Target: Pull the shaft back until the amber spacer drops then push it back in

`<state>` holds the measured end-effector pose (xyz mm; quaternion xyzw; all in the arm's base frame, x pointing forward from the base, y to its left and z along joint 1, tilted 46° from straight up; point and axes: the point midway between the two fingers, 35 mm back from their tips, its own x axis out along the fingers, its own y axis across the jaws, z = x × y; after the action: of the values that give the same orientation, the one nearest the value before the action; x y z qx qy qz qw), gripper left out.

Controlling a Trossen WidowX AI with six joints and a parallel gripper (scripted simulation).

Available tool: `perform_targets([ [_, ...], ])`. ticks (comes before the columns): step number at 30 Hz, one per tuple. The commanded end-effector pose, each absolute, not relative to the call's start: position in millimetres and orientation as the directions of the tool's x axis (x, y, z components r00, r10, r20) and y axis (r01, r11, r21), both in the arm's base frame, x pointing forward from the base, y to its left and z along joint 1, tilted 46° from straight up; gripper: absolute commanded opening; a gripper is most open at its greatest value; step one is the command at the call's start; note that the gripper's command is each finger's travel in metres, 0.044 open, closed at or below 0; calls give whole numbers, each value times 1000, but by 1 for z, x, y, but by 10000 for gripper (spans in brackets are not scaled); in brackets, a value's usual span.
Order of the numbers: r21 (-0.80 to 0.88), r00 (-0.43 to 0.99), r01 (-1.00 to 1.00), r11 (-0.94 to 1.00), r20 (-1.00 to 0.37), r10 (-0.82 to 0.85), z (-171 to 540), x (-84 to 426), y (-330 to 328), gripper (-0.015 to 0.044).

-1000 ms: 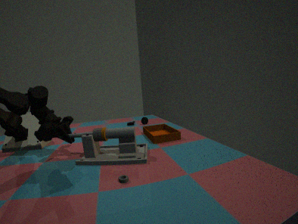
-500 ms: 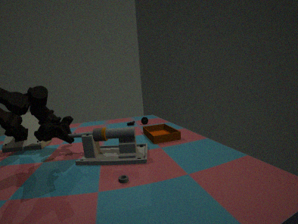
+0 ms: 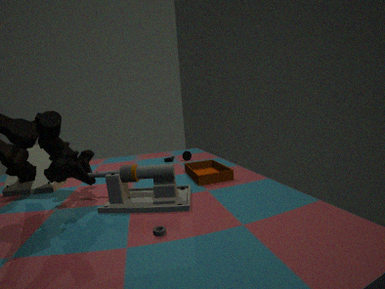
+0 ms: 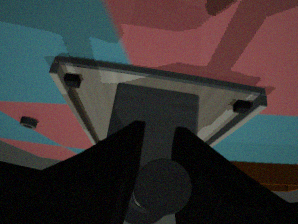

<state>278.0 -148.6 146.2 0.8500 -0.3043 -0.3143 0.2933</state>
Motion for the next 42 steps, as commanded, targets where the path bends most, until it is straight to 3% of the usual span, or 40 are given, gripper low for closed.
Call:
perform_targets([
  [1, 688, 617, -335, -644, -356, -701, 146, 277, -148, 0],
  [42, 688, 617, -334, -644, -356, -701, 145, 274, -147, 0],
])
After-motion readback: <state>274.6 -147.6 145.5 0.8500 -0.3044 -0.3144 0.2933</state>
